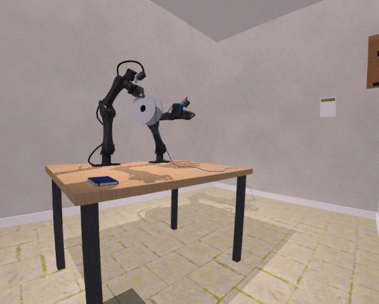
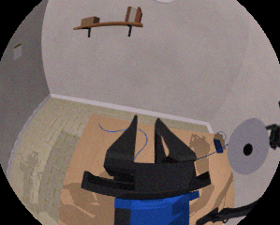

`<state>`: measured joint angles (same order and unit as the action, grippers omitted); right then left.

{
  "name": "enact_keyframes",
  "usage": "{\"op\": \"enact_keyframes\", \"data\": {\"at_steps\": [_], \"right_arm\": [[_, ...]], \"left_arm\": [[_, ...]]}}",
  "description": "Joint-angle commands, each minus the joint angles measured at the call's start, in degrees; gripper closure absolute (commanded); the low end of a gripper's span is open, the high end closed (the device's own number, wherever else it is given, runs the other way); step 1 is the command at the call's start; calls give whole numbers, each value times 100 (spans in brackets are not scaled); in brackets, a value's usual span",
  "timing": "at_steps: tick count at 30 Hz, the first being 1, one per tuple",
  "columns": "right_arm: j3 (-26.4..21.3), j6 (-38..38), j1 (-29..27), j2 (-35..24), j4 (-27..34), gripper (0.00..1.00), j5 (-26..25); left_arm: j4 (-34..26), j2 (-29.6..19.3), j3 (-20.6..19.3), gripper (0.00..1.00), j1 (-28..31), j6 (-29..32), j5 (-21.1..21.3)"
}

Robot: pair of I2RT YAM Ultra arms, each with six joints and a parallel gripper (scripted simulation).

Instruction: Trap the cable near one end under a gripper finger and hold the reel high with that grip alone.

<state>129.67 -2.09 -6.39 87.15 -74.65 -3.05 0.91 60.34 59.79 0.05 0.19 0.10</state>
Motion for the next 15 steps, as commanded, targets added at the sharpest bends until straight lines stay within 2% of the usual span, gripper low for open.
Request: {"op": "enact_keyframes", "data": {"at_steps": [1, 15], "right_arm": [[215, 72, 79, -8, 168, 100, 2], [250, 72, 79, -11, 169, 100, 2]], "left_arm": [[-160, -161, -46, 70, -35, -60, -51], [-160, -161, -46, 70, -35, -60, -51]]}}
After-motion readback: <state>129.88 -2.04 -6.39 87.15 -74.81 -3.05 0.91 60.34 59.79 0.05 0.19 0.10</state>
